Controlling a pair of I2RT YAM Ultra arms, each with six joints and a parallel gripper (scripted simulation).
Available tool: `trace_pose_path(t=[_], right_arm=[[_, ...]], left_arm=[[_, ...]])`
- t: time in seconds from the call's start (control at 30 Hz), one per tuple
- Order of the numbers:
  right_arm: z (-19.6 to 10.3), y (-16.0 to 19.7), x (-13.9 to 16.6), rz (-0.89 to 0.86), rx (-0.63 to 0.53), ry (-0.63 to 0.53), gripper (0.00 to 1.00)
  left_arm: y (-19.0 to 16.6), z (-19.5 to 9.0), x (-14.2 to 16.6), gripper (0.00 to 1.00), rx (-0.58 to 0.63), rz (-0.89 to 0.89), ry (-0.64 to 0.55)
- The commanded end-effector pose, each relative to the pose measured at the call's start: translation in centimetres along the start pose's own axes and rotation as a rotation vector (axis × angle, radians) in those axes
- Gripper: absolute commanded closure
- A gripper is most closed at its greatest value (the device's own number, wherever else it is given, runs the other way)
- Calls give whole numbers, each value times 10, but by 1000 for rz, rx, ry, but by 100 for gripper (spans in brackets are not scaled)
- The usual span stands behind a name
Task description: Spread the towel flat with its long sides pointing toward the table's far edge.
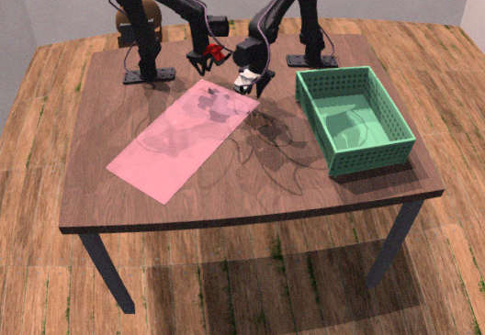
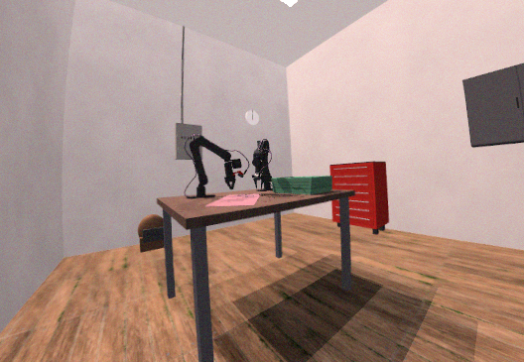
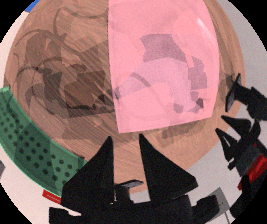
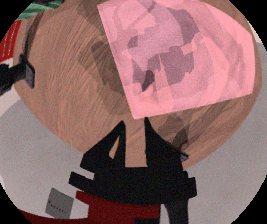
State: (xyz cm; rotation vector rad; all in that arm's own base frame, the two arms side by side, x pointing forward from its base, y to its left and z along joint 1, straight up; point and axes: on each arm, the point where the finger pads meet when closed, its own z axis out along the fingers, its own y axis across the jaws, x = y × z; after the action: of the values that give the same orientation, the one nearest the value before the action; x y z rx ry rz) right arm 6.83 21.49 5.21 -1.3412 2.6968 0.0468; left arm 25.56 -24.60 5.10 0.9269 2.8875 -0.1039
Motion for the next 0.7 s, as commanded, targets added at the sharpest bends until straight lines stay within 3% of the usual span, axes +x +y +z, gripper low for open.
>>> trace_pose_path(t=[0.0,0.17,0.2,0.37,0.4,0.67], right_arm=[[-2,0,-4,0,2,-18,66],[2,-7,-1,4,8,-30,66],[17,-8,3,1,21,4,66],[27,0,5,-4,19,3,66],[40,3,6,-4,19,3,66],[44,-3,4,3,11,-21,66]], left_arm=[[-5,-17,-19,66,12,-1,-80],[-1,-3,-4,66,4,-1,-29],[-1,14,3,66,1,-2,-8],[-4,26,4,66,0,1,-2],[0,40,4,66,-1,-3,-2],[0,43,2,66,1,-3,-23]])
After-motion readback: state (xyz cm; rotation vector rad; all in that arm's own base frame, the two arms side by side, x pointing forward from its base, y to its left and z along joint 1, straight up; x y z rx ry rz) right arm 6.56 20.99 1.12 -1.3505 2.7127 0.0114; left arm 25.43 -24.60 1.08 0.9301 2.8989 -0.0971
